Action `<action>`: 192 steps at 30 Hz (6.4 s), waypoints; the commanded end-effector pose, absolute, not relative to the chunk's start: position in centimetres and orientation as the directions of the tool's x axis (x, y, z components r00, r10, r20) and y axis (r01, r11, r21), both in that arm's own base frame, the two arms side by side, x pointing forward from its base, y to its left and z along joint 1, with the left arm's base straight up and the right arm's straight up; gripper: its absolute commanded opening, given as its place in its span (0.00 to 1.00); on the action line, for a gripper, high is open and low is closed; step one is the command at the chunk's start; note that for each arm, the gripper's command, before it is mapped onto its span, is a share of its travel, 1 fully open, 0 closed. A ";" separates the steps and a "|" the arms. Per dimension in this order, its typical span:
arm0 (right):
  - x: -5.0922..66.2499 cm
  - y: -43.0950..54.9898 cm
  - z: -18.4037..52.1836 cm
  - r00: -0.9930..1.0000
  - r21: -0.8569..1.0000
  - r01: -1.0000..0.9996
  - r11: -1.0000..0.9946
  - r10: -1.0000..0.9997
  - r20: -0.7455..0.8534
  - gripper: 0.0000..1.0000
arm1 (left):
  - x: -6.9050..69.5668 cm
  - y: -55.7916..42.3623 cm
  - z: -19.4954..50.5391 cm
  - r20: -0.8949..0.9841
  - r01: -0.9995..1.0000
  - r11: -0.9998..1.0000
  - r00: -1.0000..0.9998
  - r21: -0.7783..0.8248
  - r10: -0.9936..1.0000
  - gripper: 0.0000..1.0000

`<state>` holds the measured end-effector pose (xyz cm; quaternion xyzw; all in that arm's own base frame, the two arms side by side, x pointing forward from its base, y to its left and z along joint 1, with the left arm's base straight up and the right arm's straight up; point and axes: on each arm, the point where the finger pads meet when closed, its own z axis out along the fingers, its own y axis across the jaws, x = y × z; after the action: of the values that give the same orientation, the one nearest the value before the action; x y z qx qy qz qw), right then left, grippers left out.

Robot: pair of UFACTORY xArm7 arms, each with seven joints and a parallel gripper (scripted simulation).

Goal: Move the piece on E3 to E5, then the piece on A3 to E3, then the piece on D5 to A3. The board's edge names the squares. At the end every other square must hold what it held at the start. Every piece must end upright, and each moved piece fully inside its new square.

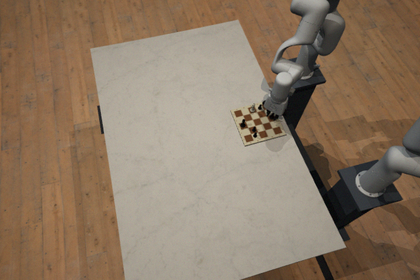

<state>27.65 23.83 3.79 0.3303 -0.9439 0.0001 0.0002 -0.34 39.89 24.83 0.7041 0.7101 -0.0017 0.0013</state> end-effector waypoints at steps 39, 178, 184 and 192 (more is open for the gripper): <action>27.8 23.9 3.9 -0.782 0.000 -0.624 0.782 -0.624 -0.003 0.00 | -0.3 40.0 25.0 0.000 1.000 0.008 -0.008 0.000 1.000 1.00; 27.9 16.6 4.3 -1.000 0.001 0.003 1.000 0.003 -0.002 0.00 | -0.3 40.0 25.0 0.000 1.000 0.008 -0.008 0.000 1.000 1.00; 27.9 16.6 4.3 -1.000 0.001 0.003 1.000 0.003 -0.002 0.00 | -0.3 40.0 25.0 0.000 1.000 0.008 -0.008 0.000 1.000 1.00; 27.9 16.6 4.2 -1.000 0.001 0.003 1.000 0.003 -0.002 0.00 | -0.3 40.0 25.0 0.000 1.000 0.008 -0.008 0.000 1.000 1.00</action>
<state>27.74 16.56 4.22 -0.0013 -1.0000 0.0001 0.0001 -0.34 39.89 24.83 0.7041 0.7101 -0.0017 0.0013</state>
